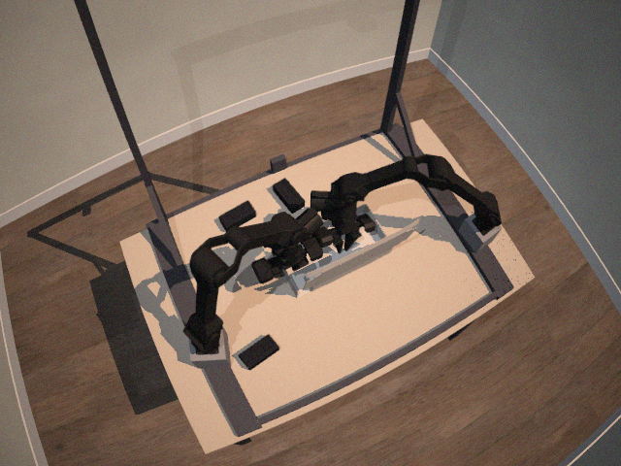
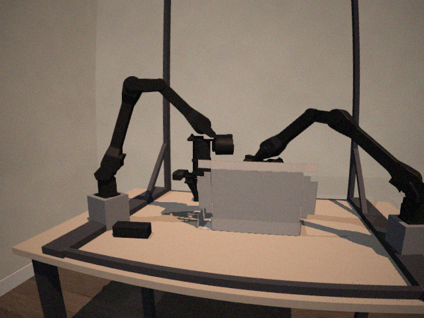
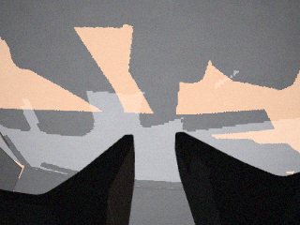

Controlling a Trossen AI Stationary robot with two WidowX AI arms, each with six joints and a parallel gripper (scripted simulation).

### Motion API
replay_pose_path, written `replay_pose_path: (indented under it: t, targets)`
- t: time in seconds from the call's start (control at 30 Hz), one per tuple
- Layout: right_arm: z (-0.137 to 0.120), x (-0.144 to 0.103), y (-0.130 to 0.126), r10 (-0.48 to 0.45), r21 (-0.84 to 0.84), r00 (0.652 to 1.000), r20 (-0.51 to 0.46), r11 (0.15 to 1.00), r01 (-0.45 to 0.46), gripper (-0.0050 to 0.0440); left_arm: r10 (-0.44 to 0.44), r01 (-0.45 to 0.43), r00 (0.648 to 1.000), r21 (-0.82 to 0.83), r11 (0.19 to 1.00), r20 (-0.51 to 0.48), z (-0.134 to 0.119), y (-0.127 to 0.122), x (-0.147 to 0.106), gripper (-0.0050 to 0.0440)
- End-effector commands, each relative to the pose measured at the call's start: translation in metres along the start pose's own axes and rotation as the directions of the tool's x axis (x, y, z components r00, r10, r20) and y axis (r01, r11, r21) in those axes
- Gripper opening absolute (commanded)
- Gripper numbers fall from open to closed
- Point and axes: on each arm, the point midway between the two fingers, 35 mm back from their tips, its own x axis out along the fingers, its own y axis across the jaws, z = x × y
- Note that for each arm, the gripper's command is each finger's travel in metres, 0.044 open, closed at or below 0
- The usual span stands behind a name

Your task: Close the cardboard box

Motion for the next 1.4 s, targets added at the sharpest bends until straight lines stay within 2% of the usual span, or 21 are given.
replay_pose_path:
  t: [0.0, 0.4, 0.73, 0.8, 0.9, 0.97, 1.03, 1.37]
  targets:
    - [0.001, -0.007, -0.004, -0.02, -0.002, 1.0, 0.009, 1.0, 0.02, 0.0151, 0.016, -0.016, 1.0, -0.009, 1.0, 0.006, 0.001, 0.003, -0.002, 0.0101]
    - [0.001, -0.007, -0.004, -0.02, -0.002, 1.0, 0.009, 1.0, 0.02, 0.0151, 0.006, -0.006, 1.0, -0.005, 1.0, 0.008, 0.008, -0.005, 0.014, 0.0101]
    - [0.001, -0.007, -0.004, -0.02, -0.002, 1.0, 0.009, 1.0, 0.02, 0.0151, -0.014, 0.015, 1.0, 0.002, 1.0, -0.009, 0.004, -0.036, 0.046, 0.0101]
    - [0.002, -0.007, -0.004, -0.02, -0.002, 1.0, 0.009, 1.0, 0.02, 0.0151, -0.007, 0.007, 1.0, 0.0, 1.0, -0.007, 0.005, -0.03, 0.042, 0.0101]
    - [0.002, -0.006, -0.002, -0.02, -0.002, 1.0, 0.009, 1.0, 0.02, 0.0151, 0.025, -0.025, 1.0, -0.01, 1.0, 0.002, 0.009, -0.009, 0.027, 0.0101]
    - [0.002, -0.006, -0.002, -0.02, -0.002, 1.0, 0.009, 1.0, 0.02, 0.0151, 0.025, -0.025, 1.0, -0.01, 1.0, 0.002, 0.009, -0.009, 0.027, 0.0101]
    - [0.002, -0.006, -0.001, -0.02, -0.002, 1.0, 0.009, 1.0, 0.02, 0.0151, 0.041, -0.041, 0.999, -0.015, 0.999, 0.003, 0.01, 0.002, 0.019, 0.0101]
    - [0.003, -0.006, 0.006, -0.019, -0.002, 1.0, 0.009, 1.0, 0.019, 0.0151, 0.042, -0.042, 0.999, -0.016, 0.999, 0.003, 0.01, 0.002, 0.019, 0.0101]
